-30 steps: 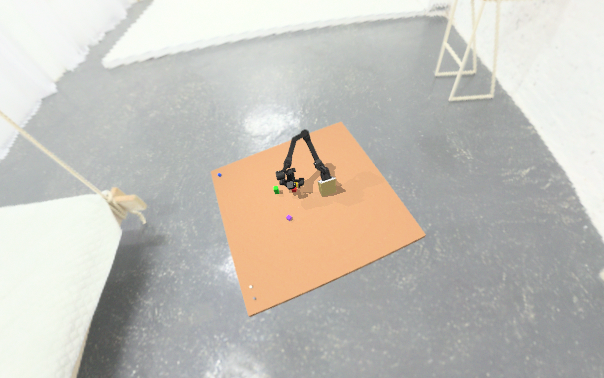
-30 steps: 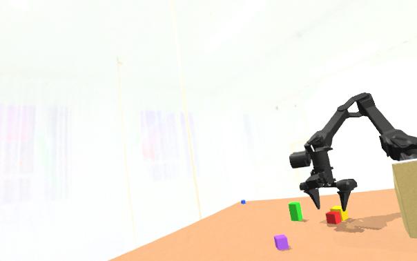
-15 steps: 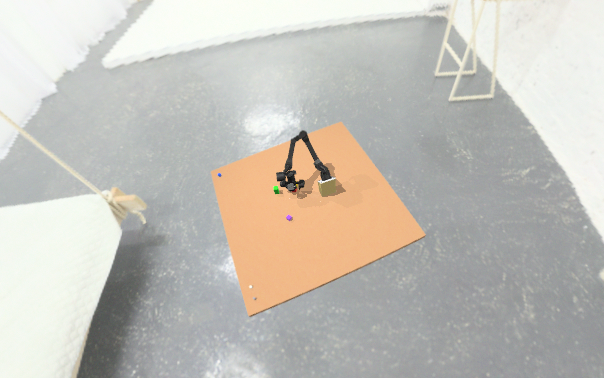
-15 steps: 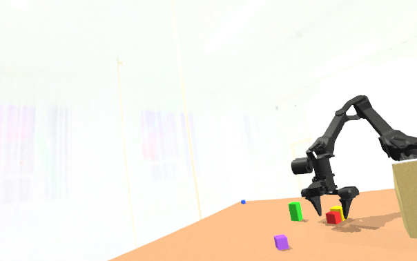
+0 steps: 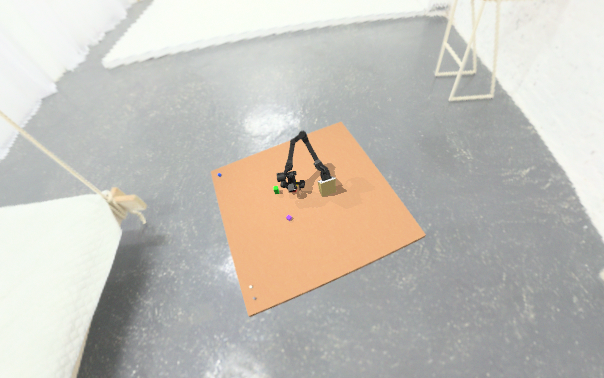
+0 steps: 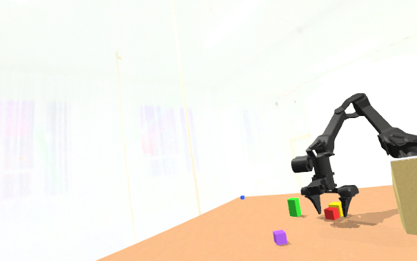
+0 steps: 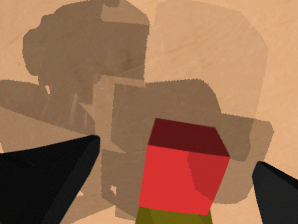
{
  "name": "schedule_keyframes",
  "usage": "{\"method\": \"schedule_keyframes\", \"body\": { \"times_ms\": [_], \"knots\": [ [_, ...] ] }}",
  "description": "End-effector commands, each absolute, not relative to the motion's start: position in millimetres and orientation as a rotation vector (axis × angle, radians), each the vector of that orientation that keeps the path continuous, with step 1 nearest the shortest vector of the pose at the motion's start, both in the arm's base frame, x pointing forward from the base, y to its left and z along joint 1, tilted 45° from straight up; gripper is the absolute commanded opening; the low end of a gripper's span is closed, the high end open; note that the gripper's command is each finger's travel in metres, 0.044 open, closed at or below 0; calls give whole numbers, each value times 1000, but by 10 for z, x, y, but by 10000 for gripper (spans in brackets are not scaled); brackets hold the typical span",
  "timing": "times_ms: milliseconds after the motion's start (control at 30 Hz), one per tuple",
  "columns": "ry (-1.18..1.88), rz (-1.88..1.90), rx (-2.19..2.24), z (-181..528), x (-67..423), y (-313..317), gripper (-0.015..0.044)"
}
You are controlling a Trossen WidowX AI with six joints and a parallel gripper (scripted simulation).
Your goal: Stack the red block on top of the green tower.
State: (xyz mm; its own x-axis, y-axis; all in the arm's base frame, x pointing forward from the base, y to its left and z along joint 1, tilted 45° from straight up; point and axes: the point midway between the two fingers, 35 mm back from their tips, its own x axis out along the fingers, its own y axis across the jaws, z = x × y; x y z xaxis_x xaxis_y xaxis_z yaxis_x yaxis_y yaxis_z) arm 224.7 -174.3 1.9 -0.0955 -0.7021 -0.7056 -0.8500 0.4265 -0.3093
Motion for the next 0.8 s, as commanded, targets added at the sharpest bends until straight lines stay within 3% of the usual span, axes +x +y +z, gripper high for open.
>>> {"method": "schedule_keyframes", "body": {
  "times_ms": [0, 67, 467, 700, 767],
  "knots": [
    [1844, 229, -1326, 8, 2247, -1741, 440],
    [1844, 229, -1326, 12, 2247, -1737, 440],
    [1844, 229, -1326, 12, 2247, -1737, 125],
    [1844, 229, -1326, 12, 2247, -1737, 78],
    [1844, 229, -1326, 29, 2252, -1720, 26]
  ]
}}
